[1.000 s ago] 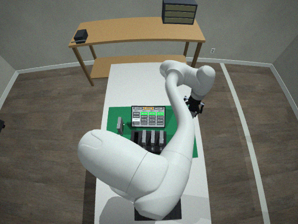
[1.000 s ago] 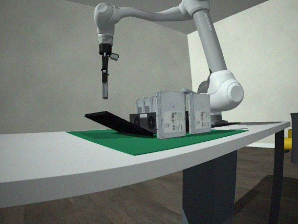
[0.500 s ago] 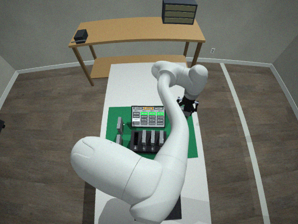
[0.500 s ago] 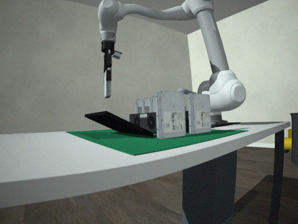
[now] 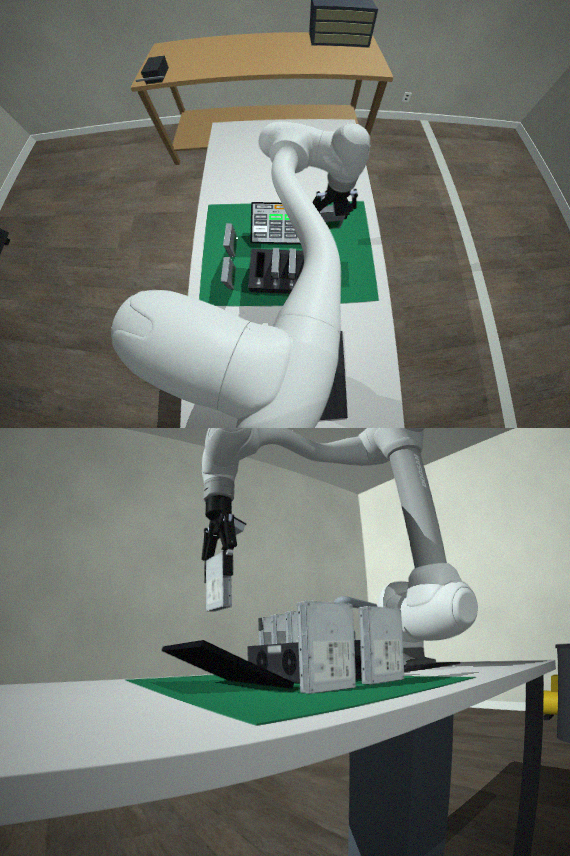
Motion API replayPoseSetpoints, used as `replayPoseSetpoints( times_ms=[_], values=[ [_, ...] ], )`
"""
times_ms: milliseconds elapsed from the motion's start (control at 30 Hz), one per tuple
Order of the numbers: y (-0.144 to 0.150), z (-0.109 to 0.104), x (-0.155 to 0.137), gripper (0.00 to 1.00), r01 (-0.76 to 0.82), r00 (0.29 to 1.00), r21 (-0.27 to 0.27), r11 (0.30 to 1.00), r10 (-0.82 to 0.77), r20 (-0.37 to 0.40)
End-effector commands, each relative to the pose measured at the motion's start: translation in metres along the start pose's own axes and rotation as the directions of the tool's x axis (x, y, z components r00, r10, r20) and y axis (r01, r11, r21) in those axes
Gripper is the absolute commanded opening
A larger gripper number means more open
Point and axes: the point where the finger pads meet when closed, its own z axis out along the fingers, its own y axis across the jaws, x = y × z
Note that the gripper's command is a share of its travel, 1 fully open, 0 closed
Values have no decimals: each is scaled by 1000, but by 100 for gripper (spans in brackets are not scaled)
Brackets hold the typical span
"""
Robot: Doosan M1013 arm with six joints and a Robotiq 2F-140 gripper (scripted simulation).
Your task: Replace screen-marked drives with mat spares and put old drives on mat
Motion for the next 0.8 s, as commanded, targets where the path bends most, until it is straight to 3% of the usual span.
replayPoseSetpoints(
  times_ms=[0,233,433,500,767],
  values=[
    [15,-1,1,10,67,998,-1,998,-67,2],
    [64,-2,8,10,278,961,0,961,-278,2],
    [106,-2,18,10,457,889,0,889,-457,2],
    [106,-2,18,10,457,889,0,889,-457,2],
    [158,-2,35,10,667,745,1,745,-667,2]
  ],
)
